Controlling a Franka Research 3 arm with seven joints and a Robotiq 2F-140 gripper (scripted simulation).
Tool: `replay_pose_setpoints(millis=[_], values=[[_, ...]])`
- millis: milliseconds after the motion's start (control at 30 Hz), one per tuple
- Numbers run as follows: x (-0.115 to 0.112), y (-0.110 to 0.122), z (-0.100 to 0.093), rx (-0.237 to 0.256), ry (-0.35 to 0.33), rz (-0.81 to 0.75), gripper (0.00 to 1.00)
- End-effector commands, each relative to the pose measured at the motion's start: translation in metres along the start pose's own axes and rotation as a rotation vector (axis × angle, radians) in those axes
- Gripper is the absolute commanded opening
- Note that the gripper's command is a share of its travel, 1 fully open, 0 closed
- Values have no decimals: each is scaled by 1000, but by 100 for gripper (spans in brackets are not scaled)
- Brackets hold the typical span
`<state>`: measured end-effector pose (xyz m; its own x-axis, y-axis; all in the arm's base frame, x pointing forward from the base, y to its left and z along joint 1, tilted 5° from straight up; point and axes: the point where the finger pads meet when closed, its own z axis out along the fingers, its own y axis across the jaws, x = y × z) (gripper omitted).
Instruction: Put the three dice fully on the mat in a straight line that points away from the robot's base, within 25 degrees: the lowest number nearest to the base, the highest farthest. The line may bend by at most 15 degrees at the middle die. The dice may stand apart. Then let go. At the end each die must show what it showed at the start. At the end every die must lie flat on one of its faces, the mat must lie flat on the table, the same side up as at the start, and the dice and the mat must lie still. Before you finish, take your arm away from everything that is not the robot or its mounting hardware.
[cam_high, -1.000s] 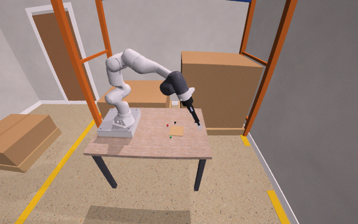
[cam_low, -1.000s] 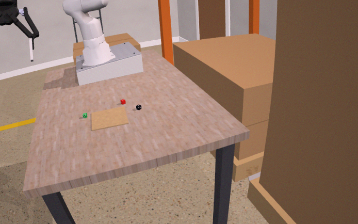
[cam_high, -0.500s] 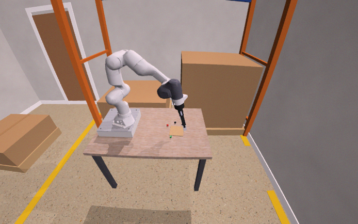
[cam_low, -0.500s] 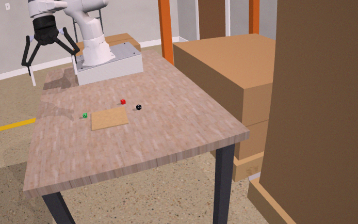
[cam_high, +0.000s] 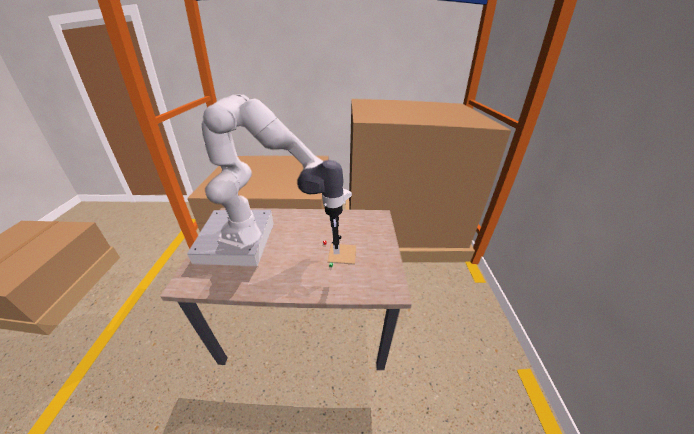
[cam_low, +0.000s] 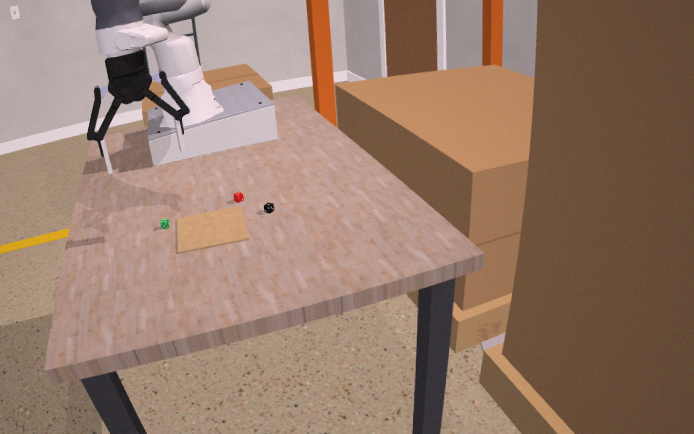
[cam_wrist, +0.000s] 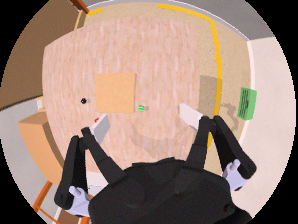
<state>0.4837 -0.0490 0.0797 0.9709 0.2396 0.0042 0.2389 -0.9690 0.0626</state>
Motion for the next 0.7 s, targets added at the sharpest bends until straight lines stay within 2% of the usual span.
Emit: replay_pose_setpoints(millis=[0, 667], values=[[-14, -10, 6, -17, -29, 98, 100], [-18, -13, 8, -17, -36, 100, 100]])
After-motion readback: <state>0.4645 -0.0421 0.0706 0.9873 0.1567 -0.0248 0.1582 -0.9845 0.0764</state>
